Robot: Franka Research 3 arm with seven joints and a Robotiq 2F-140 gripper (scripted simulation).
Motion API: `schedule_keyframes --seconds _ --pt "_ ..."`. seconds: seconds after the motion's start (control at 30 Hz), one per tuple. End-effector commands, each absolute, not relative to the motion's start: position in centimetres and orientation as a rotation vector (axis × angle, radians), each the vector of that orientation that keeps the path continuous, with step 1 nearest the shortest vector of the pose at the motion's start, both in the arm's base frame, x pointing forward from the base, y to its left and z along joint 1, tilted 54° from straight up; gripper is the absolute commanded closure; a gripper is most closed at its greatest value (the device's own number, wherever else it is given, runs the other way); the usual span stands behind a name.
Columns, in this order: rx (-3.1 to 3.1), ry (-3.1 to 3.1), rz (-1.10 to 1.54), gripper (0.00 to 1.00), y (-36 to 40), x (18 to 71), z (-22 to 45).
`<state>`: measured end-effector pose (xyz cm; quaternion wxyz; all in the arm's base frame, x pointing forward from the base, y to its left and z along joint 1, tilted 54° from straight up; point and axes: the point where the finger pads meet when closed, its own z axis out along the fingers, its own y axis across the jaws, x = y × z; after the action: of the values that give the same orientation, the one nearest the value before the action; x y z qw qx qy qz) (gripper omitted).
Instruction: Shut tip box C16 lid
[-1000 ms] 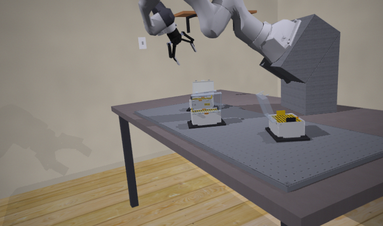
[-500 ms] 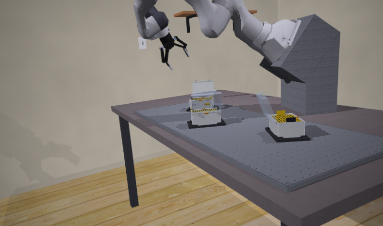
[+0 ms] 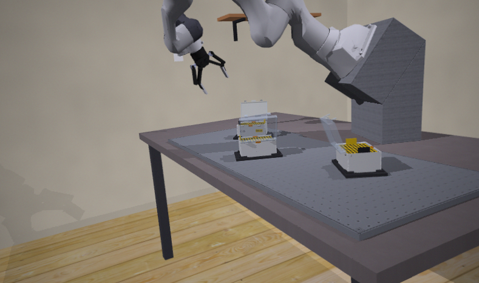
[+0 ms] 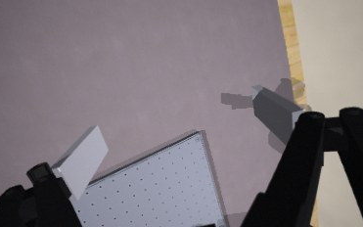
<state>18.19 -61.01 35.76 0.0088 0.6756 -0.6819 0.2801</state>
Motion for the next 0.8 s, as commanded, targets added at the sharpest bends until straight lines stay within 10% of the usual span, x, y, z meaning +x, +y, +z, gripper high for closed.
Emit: schedule_keyframes --seconds 0.0,0.77 --pt "2.1 -2.158 0.874 0.0 -60.2 20.0 36.5" --pt "2.16 -2.099 0.879 0.0 -56.0 28.9 40.1"
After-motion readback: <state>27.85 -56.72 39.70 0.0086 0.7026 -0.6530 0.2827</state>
